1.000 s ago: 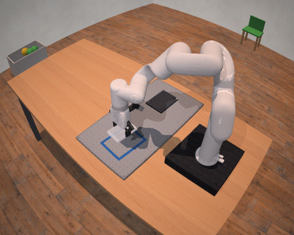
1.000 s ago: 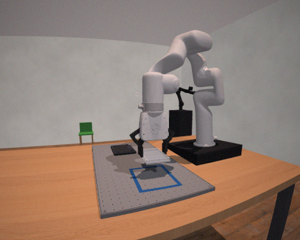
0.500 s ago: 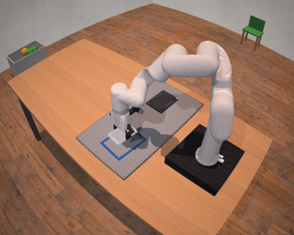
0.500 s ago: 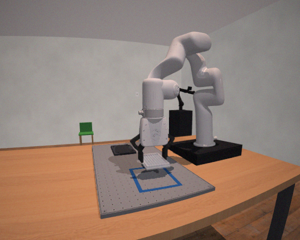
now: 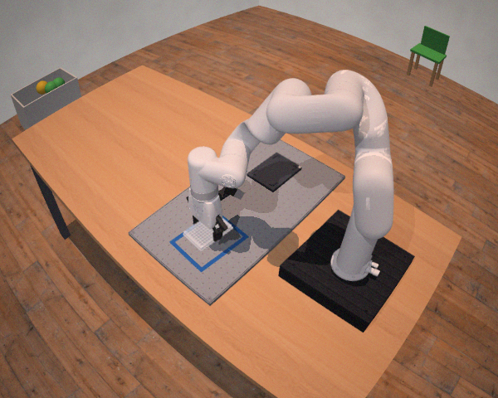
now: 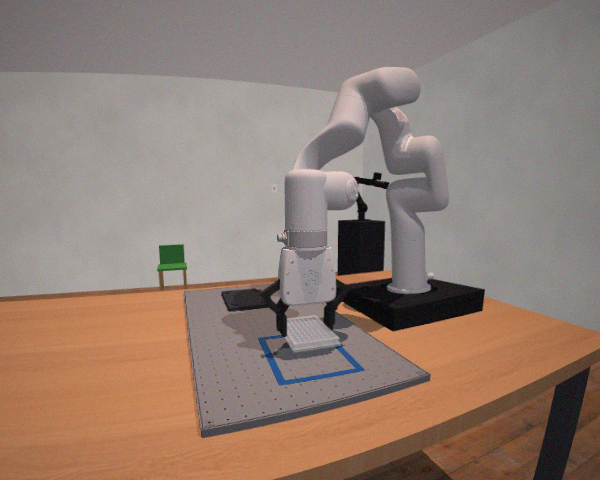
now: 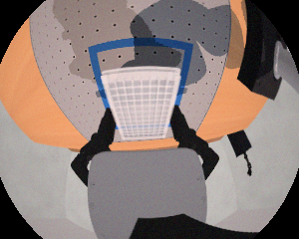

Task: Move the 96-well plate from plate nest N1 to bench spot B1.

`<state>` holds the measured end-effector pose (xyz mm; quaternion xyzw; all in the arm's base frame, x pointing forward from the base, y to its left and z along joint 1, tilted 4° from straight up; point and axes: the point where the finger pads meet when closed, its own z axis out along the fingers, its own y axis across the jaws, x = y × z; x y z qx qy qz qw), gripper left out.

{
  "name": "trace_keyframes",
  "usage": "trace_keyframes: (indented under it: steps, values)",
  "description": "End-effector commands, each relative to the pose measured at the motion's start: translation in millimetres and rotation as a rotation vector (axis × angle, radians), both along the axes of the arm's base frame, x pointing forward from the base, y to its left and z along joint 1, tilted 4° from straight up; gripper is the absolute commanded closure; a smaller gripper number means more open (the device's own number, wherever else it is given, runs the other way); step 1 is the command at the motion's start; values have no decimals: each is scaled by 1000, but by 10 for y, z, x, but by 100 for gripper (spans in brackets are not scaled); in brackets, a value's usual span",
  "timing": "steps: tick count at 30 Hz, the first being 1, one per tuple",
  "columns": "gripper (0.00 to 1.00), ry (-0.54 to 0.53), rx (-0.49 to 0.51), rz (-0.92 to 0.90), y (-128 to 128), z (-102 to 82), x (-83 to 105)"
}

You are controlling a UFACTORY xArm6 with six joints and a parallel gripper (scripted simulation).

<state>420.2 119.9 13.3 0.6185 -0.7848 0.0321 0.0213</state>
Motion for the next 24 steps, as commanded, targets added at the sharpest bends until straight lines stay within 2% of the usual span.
trace_keyframes:
  steps: [1, 14, 24]
  values:
    - [100, -4, 1, 0, 1, -52, 17]
    - [100, -4, 1, 0, -14, -235, 18]
    - [100, -4, 1, 0, -14, -237, 19]
